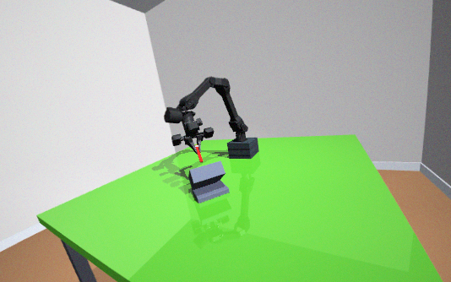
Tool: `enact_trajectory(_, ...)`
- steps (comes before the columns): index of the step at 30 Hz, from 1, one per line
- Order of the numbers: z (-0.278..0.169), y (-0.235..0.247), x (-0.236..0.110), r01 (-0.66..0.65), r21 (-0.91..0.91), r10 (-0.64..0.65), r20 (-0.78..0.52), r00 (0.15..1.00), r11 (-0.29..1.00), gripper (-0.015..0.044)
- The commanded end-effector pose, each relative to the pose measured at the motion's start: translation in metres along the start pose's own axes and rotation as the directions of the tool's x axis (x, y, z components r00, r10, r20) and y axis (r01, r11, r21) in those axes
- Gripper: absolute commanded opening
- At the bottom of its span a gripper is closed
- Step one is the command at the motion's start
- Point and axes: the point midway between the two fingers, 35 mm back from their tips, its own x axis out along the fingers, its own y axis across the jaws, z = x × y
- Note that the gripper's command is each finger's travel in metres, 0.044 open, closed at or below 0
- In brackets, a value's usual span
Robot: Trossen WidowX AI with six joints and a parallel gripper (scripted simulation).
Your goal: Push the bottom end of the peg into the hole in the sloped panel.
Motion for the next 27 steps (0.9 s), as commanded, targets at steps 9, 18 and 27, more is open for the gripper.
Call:
enact_trajectory(9, 0.0, 0.0, 0.011, -0.001, -0.009, 0.002, 0.007, 1.0, 1.0, 0.0)
enact_trajectory(18, 0.0, 0.0, 0.024, -0.002, -0.009, 0.002, 0.008, 1.0, 1.0, 0.0)
enact_trajectory(27, 0.001, 0.0, 0.023, -0.001, -0.012, 0.001, 0.01, 1.0, 1.0, 0.0)
